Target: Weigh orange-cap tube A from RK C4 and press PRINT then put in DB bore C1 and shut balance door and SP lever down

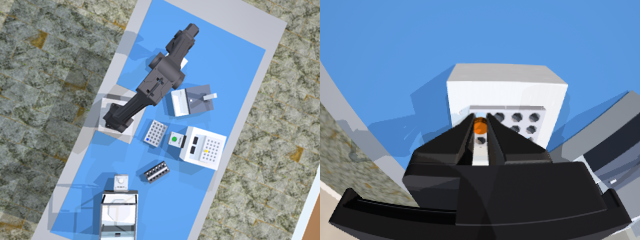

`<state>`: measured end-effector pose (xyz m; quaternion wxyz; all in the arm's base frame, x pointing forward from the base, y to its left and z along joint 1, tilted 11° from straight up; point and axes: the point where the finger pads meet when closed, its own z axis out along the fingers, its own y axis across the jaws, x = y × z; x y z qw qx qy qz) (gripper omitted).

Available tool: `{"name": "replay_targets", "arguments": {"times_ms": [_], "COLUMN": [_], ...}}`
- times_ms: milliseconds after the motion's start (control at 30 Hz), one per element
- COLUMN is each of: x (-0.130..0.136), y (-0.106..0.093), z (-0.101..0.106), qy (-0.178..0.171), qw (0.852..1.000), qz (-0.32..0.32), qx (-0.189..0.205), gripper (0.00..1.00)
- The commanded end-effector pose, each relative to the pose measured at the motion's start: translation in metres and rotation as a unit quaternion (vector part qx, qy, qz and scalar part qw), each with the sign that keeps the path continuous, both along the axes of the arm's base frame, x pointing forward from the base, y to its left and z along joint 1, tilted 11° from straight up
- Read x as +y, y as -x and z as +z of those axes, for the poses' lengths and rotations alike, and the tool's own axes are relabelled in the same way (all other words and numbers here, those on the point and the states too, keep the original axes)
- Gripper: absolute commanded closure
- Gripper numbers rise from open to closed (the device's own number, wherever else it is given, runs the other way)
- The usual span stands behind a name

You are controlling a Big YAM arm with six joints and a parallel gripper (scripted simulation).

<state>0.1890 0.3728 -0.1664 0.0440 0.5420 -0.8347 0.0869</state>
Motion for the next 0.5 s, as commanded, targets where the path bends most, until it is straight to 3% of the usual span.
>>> {"name": "replay_targets", "arguments": {"times_ms": [0, 467], "x": [0.0019, 0.0020], "y": [-0.0083, -0.0091], "z": [0.0046, 0.0060], "qy": [-0.012, -0.013], "qw": [1.000, 1.000], "qz": [0.001, 0.000], "qx": [-0.007, -0.008], "gripper": [0.91, 0.91]}}
